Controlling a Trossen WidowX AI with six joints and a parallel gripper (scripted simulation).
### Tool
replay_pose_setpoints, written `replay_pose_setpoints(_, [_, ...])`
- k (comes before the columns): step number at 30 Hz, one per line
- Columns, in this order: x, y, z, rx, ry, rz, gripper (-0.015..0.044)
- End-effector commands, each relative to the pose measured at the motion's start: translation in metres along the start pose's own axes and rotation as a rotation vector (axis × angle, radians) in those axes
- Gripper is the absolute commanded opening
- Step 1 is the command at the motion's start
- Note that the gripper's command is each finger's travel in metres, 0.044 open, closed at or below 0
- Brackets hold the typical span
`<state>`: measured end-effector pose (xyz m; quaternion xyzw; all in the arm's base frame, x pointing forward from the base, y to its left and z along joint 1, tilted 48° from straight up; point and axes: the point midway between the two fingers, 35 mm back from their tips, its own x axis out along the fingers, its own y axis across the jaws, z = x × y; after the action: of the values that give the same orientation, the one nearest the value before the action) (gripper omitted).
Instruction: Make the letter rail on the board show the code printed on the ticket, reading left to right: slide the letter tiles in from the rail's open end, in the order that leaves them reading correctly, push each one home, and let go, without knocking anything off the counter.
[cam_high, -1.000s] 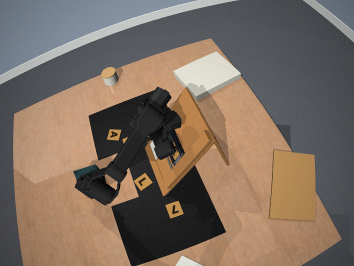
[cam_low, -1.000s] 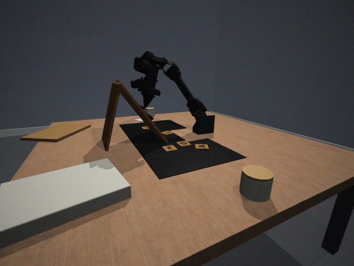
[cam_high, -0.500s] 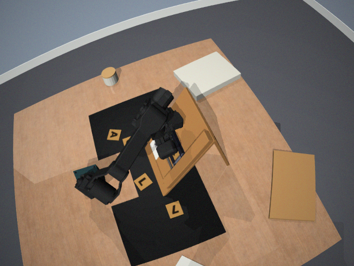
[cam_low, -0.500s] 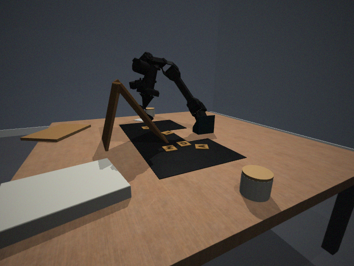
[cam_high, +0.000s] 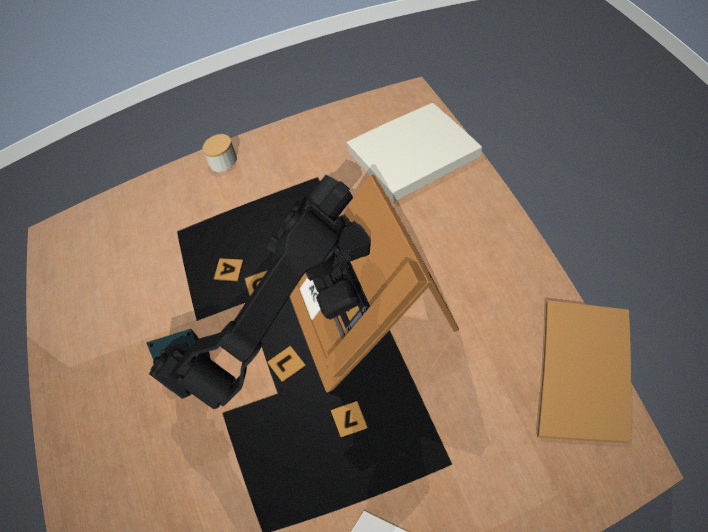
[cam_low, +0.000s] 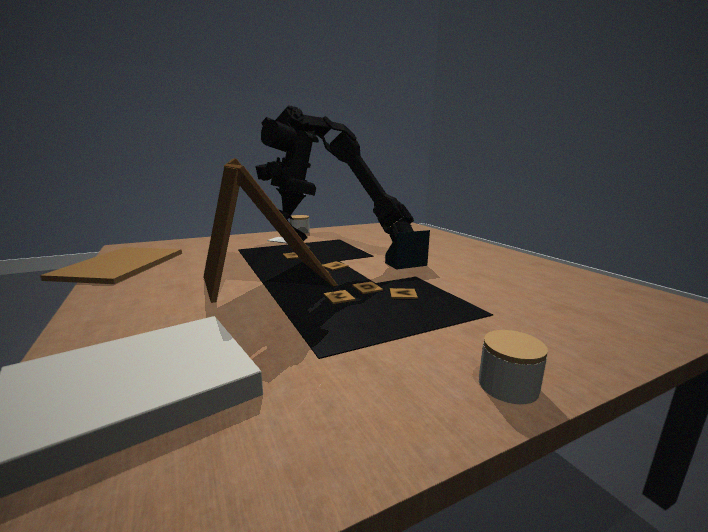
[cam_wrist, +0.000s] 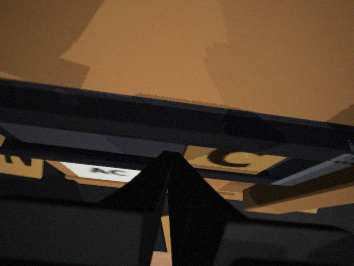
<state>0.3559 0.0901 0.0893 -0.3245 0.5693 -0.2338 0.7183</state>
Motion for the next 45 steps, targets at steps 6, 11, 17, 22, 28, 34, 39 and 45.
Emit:
replay_pose_setpoints(6, [0.004,0.0,0.004,-0.001,-0.004,-0.004,0.0])
replay_pose_setpoints(11, [0.005,0.0,0.005,-0.001,-0.004,-0.004,0.0])
replay_pose_setpoints(17, [0.004,-0.002,0.004,-0.002,-0.004,-0.004,0.0])
replay_pose_setpoints(22, [0.003,-0.004,0.003,-0.002,-0.004,-0.004,0.0])
replay_pose_setpoints(28, [0.003,-0.006,0.003,-0.002,-0.004,-0.004,0.0])
replay_pose_setpoints(34, [0.003,-0.008,0.003,-0.002,-0.004,-0.004,0.0])
replay_pose_setpoints(39, [0.003,-0.009,0.003,-0.002,-0.004,-0.004,0.0])
replay_pose_setpoints(45, [0.003,-0.011,0.003,-0.002,-0.004,-0.004,0.0])
